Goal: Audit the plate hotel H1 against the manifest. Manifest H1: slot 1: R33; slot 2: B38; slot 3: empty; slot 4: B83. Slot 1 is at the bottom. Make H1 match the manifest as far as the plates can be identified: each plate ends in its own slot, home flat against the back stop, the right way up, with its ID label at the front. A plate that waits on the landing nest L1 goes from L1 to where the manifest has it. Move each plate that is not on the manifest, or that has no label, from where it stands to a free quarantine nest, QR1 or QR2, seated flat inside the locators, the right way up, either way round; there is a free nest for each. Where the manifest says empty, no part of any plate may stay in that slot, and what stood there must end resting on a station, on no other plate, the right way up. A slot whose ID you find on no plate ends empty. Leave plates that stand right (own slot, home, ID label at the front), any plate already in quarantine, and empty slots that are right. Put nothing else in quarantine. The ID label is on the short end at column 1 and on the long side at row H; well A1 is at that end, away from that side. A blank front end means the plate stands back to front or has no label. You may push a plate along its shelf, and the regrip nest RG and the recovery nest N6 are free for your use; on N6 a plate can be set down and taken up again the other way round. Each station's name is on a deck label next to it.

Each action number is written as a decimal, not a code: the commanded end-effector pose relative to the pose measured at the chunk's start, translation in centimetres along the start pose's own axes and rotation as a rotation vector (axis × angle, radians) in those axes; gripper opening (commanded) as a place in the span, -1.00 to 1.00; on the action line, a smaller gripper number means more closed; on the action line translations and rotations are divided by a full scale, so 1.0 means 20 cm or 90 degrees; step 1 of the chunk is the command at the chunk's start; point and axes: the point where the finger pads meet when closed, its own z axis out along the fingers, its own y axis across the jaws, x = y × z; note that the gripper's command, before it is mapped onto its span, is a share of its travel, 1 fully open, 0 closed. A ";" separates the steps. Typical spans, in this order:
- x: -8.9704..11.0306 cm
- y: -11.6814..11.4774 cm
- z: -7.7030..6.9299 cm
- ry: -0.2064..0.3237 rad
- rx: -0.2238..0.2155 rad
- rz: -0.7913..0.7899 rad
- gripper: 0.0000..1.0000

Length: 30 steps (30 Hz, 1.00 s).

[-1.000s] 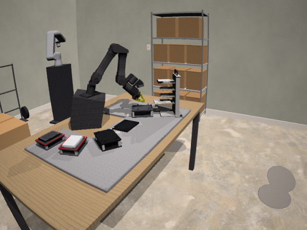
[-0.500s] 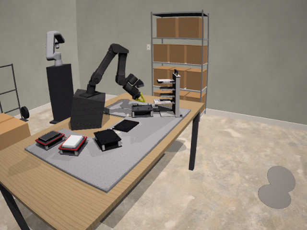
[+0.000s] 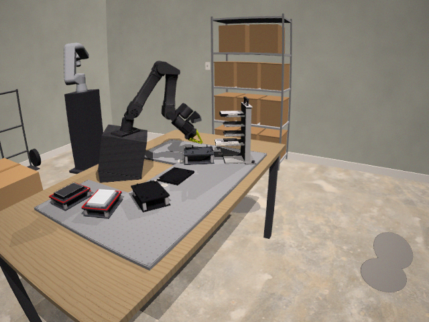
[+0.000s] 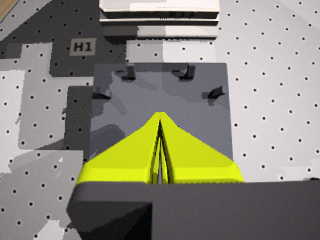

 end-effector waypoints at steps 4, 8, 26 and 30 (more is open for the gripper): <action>-0.02 -0.01 0.05 0.004 0.005 0.000 -1.00; -0.03 -0.01 0.06 0.004 0.005 0.000 -1.00; -0.07 -0.01 0.09 0.004 0.006 0.000 -1.00; -0.08 -0.01 0.10 0.003 0.004 0.000 -1.00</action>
